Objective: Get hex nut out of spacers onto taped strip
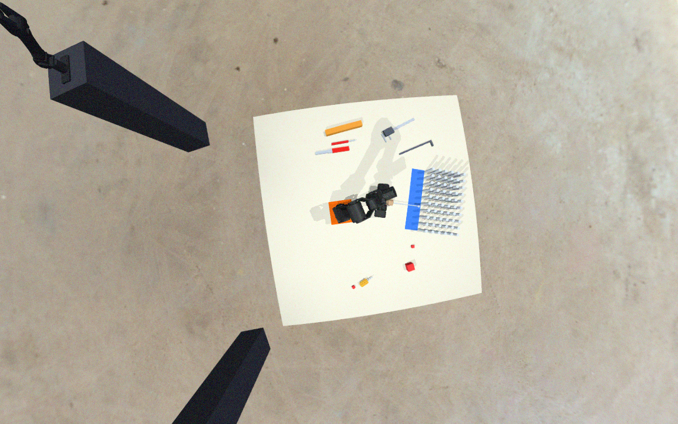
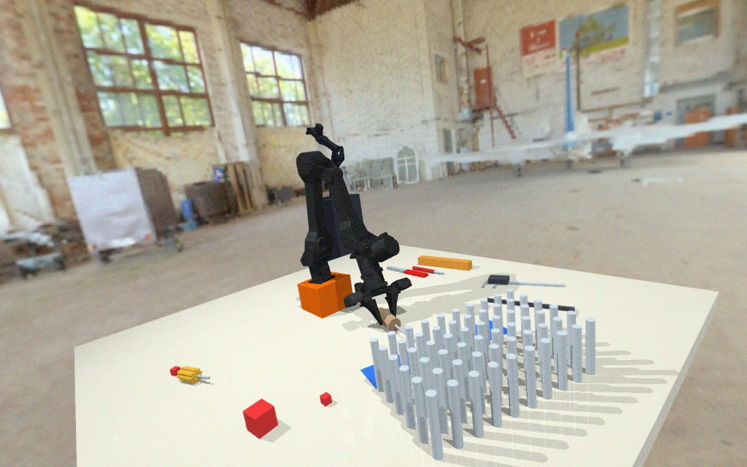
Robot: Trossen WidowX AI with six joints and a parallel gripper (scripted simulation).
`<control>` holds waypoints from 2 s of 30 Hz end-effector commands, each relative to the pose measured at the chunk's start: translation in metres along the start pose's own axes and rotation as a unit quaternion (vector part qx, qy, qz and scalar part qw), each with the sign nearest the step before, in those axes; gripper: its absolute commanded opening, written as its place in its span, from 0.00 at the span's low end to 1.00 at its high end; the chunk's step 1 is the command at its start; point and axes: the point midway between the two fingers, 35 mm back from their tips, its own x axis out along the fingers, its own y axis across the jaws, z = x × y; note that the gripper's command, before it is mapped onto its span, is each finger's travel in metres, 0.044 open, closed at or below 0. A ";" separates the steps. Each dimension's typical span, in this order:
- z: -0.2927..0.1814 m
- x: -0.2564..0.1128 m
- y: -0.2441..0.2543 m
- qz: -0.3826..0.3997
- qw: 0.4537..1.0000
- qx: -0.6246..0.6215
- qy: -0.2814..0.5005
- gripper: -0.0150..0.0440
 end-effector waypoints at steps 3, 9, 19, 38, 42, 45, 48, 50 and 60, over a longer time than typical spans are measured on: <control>-0.003 -0.003 0.000 0.002 1.000 0.002 0.002 0.25; -0.005 -0.005 0.000 0.002 1.000 0.002 0.003 0.25; -0.009 -0.009 0.000 0.002 1.000 0.002 0.003 0.25; -0.008 -0.021 -0.001 0.001 1.000 0.002 0.003 0.25; 0.003 -0.030 -0.001 0.001 1.000 0.002 0.002 0.25; 0.014 -0.037 0.000 0.001 1.000 0.002 0.001 0.25; 0.020 -0.042 0.001 0.001 1.000 0.002 0.001 0.25; 0.020 -0.043 0.000 0.001 1.000 0.003 0.001 0.25; -0.011 -0.071 -0.008 0.001 1.000 0.003 0.002 0.25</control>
